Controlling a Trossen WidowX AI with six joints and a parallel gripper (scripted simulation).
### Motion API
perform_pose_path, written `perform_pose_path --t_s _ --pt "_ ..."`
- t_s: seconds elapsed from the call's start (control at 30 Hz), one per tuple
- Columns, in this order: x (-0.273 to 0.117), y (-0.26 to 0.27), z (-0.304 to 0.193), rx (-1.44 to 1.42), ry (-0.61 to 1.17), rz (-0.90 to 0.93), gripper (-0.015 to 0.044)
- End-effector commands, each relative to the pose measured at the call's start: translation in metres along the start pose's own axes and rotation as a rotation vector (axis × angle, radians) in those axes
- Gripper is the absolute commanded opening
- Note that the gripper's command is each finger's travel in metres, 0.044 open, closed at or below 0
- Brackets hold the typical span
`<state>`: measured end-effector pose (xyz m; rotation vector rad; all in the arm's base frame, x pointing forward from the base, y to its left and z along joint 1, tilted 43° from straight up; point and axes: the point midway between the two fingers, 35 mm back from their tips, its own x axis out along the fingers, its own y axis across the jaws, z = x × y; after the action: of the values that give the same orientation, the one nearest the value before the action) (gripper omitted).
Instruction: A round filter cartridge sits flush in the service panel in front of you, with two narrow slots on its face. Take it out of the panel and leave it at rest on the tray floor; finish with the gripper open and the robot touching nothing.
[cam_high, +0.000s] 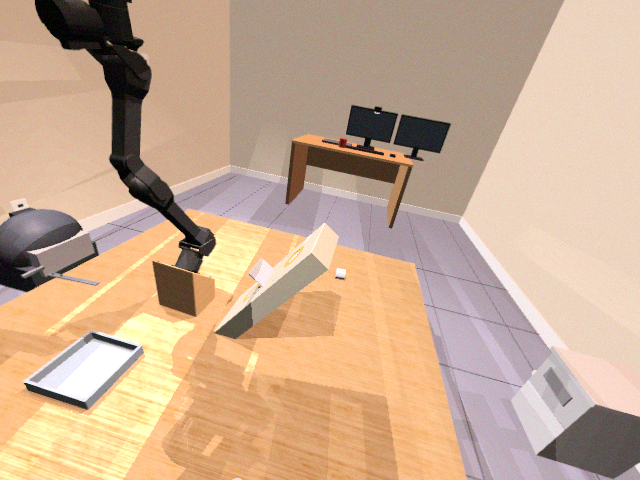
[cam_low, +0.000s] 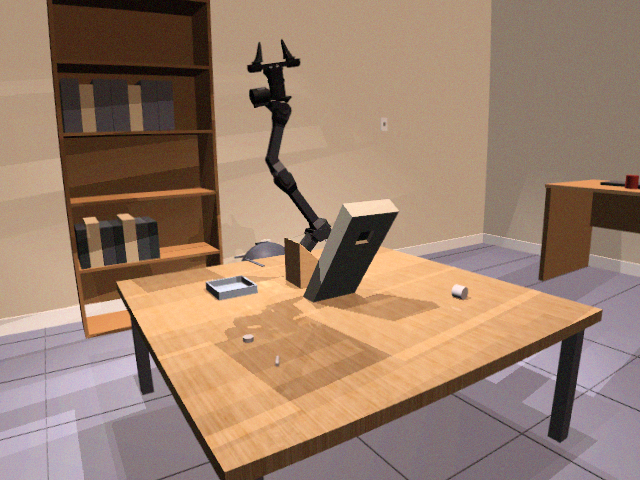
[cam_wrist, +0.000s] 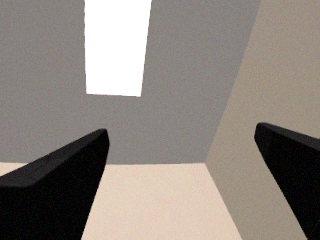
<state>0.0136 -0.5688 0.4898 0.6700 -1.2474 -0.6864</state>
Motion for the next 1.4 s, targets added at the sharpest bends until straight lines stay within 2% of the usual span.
perform_pose_path --t_s 0.0,0.13,0.37,0.63,0.87,1.13,1.37 --pt "0.0 0.003 0.0 0.001 0.001 0.005 0.0374" --pt "-0.003 0.059 0.007 0.019 0.01 0.104 0.0269" --pt "-0.023 0.129 0.062 0.067 -0.094 0.247 0.0095" --pt "-0.076 0.237 0.122 0.114 -0.207 0.491 0.0095" --pt "-0.131 0.325 0.14 0.147 -0.223 0.711 0.0095" --pt "-0.208 0.42 0.131 0.177 -0.155 0.983 0.0095" --pt "-0.283 0.485 0.088 0.178 0.028 1.216 0.0095"
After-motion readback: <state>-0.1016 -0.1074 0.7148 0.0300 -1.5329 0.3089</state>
